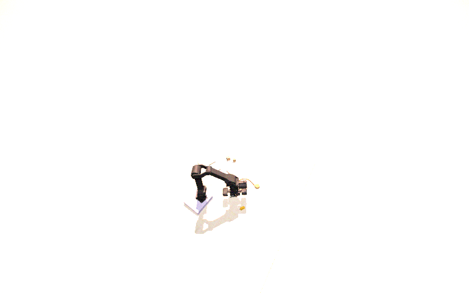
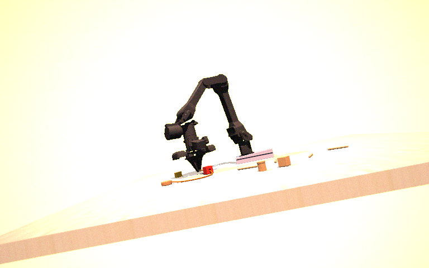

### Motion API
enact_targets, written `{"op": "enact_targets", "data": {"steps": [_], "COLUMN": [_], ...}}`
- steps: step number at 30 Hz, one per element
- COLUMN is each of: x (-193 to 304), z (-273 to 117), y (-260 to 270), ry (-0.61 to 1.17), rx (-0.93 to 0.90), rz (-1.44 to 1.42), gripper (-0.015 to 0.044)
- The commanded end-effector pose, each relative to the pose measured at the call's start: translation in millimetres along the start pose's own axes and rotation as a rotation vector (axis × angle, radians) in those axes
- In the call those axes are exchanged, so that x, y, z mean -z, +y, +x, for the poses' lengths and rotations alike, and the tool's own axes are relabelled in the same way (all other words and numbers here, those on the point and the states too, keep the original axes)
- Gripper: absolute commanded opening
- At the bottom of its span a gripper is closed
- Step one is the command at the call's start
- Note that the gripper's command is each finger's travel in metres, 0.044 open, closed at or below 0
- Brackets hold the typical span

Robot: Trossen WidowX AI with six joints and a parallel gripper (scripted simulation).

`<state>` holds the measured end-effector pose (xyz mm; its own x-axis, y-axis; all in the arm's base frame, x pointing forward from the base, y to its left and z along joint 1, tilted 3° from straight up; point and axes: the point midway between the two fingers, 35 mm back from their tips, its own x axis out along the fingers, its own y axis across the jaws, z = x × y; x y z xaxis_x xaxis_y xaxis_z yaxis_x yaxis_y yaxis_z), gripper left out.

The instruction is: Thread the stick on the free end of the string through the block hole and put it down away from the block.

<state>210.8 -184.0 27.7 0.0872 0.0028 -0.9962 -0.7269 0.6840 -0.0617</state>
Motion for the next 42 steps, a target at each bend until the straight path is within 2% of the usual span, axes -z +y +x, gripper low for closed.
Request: {"op": "enact_targets", "data": {"steps": [1, 25, 37, 42], "x": [5.7, 36.9, 52.1, 51.4], "z": [-0.7, -6.7, 6.0, 3.3], "y": [0.7, -1.5, -1.2, -1.5], "ry": [-0.001, 0.001, 0.000, 0.004], "rx": [-0.001, 0.007, -0.003, 0.001], "rz": [-0.002, -0.003, 0.002, 0.007], "gripper": [0.0000, 0.0000, 0.0000, 0.0131]}}
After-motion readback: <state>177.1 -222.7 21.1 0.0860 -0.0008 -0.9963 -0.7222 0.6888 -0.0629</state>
